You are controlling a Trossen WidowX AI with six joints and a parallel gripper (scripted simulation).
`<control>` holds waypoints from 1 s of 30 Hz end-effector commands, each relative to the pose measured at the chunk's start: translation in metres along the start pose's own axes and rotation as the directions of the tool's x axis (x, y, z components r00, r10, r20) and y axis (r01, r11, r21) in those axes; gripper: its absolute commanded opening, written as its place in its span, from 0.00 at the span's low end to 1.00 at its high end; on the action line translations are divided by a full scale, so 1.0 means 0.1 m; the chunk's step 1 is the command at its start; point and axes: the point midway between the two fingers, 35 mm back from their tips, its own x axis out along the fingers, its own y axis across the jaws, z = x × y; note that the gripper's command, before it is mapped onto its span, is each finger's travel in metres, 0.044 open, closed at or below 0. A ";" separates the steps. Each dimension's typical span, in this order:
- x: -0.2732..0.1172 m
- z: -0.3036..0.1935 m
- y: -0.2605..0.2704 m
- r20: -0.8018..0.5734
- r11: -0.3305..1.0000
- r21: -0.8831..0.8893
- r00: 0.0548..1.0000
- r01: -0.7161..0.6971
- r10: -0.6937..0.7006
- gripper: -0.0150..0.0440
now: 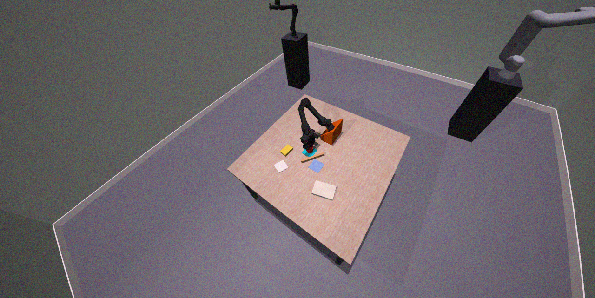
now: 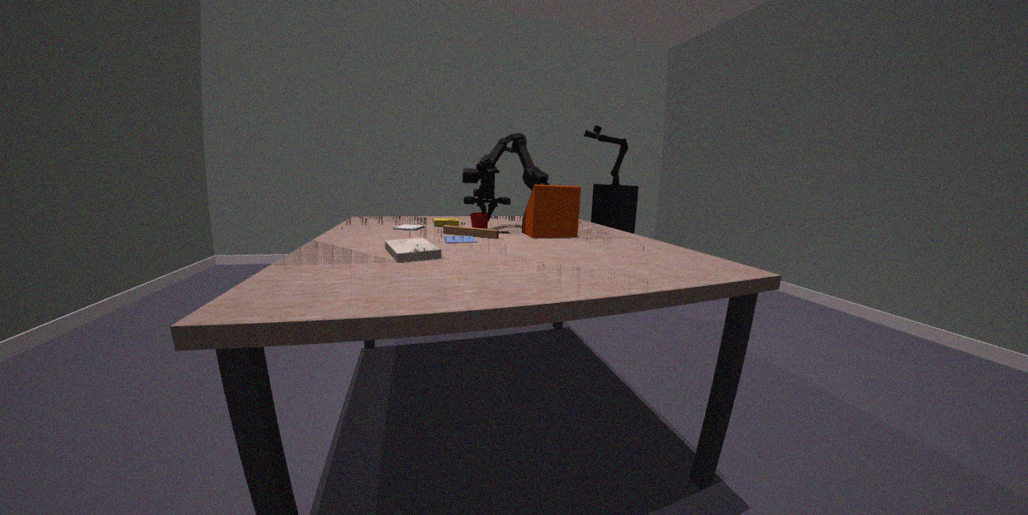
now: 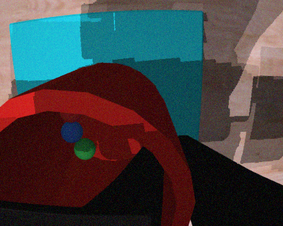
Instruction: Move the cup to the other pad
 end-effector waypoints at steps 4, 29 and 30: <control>0.00 0.00 0.00 0.000 1.000 0.002 1.000 0.000 0.000 0.25; -0.13 -0.01 0.01 -0.003 1.000 0.000 1.000 0.001 -0.001 0.47; -0.14 -0.02 0.01 -0.003 1.000 0.000 1.000 0.001 -0.001 0.47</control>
